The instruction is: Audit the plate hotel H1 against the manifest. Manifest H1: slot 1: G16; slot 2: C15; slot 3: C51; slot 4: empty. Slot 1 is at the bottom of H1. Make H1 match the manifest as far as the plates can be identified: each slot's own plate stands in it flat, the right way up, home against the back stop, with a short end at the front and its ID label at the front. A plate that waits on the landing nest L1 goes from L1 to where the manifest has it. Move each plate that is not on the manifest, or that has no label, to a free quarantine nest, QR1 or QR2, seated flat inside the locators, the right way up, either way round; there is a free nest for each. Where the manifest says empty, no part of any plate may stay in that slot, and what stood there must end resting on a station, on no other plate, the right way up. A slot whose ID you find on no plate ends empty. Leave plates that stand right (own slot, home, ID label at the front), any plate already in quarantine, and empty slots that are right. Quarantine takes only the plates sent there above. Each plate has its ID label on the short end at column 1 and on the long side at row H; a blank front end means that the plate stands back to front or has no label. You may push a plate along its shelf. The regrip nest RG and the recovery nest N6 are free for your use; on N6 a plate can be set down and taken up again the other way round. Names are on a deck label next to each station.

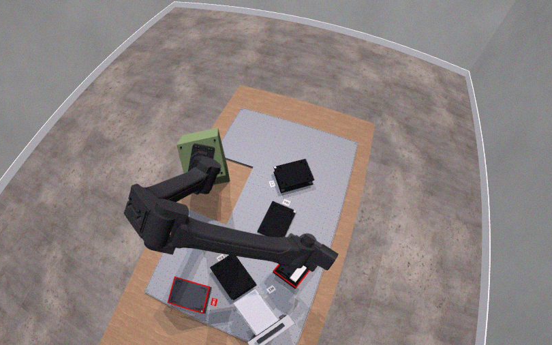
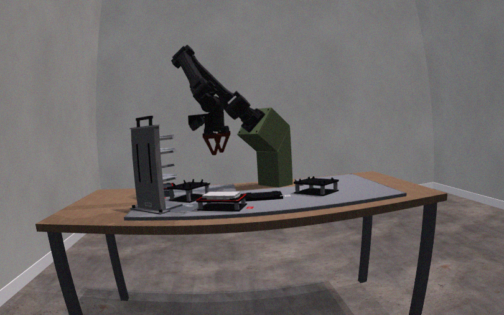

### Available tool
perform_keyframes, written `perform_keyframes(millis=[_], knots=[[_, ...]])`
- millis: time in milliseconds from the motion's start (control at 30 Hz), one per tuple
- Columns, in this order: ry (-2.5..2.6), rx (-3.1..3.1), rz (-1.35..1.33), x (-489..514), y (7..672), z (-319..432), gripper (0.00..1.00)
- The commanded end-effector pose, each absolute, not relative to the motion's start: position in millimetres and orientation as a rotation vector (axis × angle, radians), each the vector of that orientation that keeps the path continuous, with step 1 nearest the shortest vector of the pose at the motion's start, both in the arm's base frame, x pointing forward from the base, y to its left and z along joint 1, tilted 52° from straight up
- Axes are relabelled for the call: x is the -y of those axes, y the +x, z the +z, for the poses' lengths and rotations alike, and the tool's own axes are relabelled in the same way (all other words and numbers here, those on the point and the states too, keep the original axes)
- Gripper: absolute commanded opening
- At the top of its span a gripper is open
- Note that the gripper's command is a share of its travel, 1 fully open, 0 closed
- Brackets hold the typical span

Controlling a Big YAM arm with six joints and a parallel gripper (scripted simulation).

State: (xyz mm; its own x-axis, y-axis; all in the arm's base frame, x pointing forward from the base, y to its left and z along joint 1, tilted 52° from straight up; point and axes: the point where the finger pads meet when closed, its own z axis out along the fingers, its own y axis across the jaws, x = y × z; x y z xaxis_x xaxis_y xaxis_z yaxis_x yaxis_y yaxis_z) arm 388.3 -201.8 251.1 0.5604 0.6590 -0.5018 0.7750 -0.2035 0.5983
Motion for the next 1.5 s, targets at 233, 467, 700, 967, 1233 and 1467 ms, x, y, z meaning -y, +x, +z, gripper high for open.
perform_keyframes(millis=[233,467,700,967,1233,1467], knots=[[1.908,-1.117,-0.085,173,389,299,1.0],[1.88,-1.159,-0.126,169,380,286,1.0],[1.749,-1.207,-0.248,185,354,284,1.0],[1.626,-1.253,-0.344,194,334,283,1.0],[1.451,-1.315,-0.458,203,309,280,1.0],[1.337,-1.351,-0.523,208,294,279,1.0]])
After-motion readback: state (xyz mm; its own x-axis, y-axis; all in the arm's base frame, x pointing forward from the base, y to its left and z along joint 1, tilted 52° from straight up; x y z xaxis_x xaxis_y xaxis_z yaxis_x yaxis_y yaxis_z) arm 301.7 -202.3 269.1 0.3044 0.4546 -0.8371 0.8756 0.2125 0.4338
